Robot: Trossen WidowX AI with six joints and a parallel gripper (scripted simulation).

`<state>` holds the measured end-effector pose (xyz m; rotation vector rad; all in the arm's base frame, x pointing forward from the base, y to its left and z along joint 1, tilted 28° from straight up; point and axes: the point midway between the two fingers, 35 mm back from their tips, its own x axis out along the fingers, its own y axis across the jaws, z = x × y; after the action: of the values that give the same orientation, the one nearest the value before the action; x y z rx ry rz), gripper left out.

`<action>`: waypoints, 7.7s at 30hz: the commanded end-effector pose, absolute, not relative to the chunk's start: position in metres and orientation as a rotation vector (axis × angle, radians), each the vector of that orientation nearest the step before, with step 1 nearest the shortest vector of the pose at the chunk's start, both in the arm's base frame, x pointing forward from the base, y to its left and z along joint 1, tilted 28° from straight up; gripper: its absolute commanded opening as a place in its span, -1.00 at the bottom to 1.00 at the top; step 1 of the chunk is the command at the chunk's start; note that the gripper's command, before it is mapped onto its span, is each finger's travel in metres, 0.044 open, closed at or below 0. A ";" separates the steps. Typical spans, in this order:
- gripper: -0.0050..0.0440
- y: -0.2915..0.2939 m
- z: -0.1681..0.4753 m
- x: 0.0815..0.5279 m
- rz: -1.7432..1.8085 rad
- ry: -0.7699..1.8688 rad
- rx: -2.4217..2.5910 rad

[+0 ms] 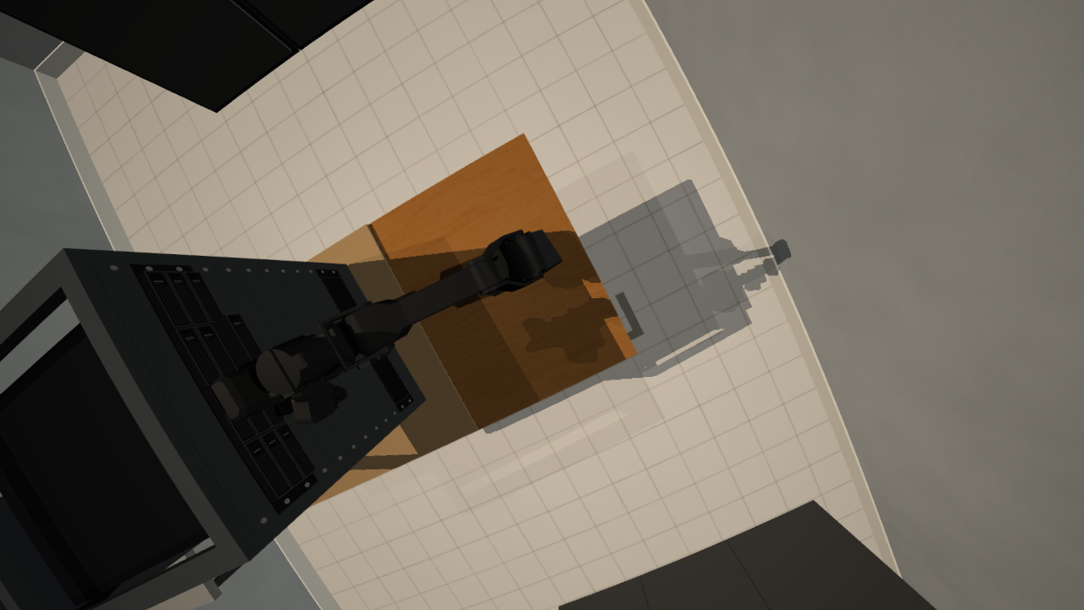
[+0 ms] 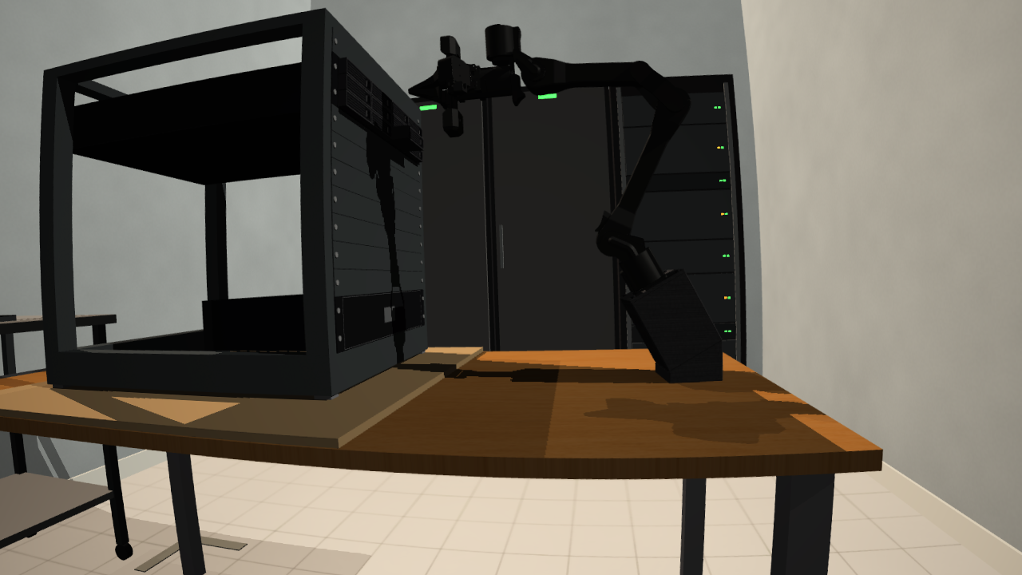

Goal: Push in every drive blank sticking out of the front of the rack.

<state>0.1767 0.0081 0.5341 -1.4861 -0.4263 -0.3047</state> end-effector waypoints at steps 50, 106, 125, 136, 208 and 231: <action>-1.00 0.010 0.506 0.195 -0.315 -0.440 -1.483; -1.00 0.011 0.497 0.182 -0.167 -0.475 -0.930; -1.00 0.012 0.493 0.169 -0.032 -0.489 -0.396; -1.00 0.012 0.489 0.161 0.048 -0.486 -0.073; -1.00 0.008 0.470 0.126 0.437 -0.327 1.552; -1.00 0.008 0.469 0.125 0.446 -0.320 1.590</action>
<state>0.1287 0.0090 0.4679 1.5847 -0.3103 0.4425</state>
